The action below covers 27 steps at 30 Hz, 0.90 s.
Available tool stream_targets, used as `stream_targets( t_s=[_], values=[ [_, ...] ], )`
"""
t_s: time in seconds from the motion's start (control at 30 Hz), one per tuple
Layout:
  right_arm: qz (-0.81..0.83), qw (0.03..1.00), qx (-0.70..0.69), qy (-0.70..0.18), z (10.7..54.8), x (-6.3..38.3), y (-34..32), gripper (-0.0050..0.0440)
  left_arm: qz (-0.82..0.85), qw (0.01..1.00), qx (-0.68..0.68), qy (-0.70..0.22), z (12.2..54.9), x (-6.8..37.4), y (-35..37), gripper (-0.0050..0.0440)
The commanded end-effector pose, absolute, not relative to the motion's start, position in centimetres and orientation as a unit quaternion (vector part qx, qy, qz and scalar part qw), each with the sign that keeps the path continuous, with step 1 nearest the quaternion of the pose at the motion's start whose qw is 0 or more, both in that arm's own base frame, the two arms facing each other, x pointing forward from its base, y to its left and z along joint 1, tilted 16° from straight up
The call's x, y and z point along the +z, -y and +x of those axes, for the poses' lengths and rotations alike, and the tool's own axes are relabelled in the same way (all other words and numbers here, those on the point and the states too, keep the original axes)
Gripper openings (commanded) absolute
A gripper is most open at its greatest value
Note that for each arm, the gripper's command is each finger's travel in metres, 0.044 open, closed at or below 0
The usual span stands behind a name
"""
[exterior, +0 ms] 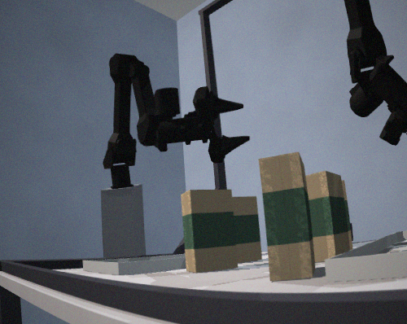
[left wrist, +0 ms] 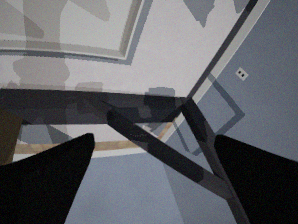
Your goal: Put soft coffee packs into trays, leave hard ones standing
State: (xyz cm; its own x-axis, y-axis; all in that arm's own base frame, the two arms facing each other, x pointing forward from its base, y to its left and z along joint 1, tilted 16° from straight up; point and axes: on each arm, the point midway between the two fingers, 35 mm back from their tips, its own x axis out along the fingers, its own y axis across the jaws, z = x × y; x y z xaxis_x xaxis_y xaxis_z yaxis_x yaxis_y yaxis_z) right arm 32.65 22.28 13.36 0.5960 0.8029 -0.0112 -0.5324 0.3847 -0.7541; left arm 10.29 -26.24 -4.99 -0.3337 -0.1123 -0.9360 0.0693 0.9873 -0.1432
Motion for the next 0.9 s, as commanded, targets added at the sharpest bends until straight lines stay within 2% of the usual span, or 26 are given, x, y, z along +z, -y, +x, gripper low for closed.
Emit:
stream_targets(
  t_s=[0.0, 0.53, 0.57, 0.87],
  values=[
    [-0.373, 0.812, 0.407, 0.190, 32.7, 14.0, -22.3, 0.0440, -0.017, 0.581, -0.085, -0.809, 10.5, -4.6, 26.6, 0.0440],
    [-0.373, 0.812, 0.407, 0.190, 32.7, 14.0, -22.3, 0.0440, -0.017, 0.581, -0.085, -0.809, 10.5, -4.6, 26.6, 0.0440],
    [-0.373, 0.812, 0.407, 0.190, 32.7, 14.0, -22.3, 0.0353, -0.006, 0.588, -0.099, -0.803, 11.2, -4.3, 27.0, 0.0358],
    [-0.373, 0.812, 0.407, 0.190, 32.7, 14.0, -22.3, 0.0353, 0.107, 0.637, -0.200, -0.737, 16.8, -3.2, 29.3, 0.0358]
  ],
)
